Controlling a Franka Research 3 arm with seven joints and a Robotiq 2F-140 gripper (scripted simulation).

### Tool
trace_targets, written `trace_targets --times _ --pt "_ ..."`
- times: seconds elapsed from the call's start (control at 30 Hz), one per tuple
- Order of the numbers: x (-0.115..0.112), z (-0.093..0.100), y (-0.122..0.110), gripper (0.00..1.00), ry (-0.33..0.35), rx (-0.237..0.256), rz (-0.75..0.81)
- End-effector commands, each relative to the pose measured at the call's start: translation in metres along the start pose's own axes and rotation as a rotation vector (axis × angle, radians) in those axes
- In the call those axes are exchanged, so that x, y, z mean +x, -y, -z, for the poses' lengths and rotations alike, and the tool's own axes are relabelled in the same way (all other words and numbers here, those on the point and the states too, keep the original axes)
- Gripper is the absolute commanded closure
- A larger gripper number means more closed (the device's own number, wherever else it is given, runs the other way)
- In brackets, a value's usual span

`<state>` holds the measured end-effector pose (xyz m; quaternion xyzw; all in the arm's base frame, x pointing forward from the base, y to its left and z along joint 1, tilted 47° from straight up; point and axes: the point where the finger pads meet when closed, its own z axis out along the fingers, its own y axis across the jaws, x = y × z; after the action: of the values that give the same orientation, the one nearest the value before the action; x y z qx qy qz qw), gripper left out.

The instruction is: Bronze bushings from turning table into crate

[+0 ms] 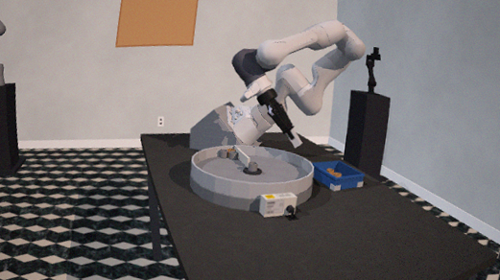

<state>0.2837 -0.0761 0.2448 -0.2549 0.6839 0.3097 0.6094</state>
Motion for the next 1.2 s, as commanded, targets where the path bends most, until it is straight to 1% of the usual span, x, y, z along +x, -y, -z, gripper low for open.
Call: trace_targets --times 0.0,0.2,0.5,0.57,0.73,1.07,1.13,1.17 --pt "0.002 0.003 -0.001 0.94 0.023 -0.012 0.061" --pt "0.018 0.017 0.007 0.94 0.028 0.01 0.031" --pt "0.045 0.044 0.023 0.94 0.0 0.053 0.004" --pt "0.045 0.044 0.023 0.94 0.0 0.053 0.004" --pt "0.064 0.056 0.03 0.94 0.015 0.075 -0.028" --pt "0.117 0.101 0.055 0.94 0.017 0.146 -0.113" --pt "0.117 0.101 0.055 0.94 0.017 0.146 -0.113" --pt "0.122 0.106 0.058 0.94 0.017 0.153 -0.121"
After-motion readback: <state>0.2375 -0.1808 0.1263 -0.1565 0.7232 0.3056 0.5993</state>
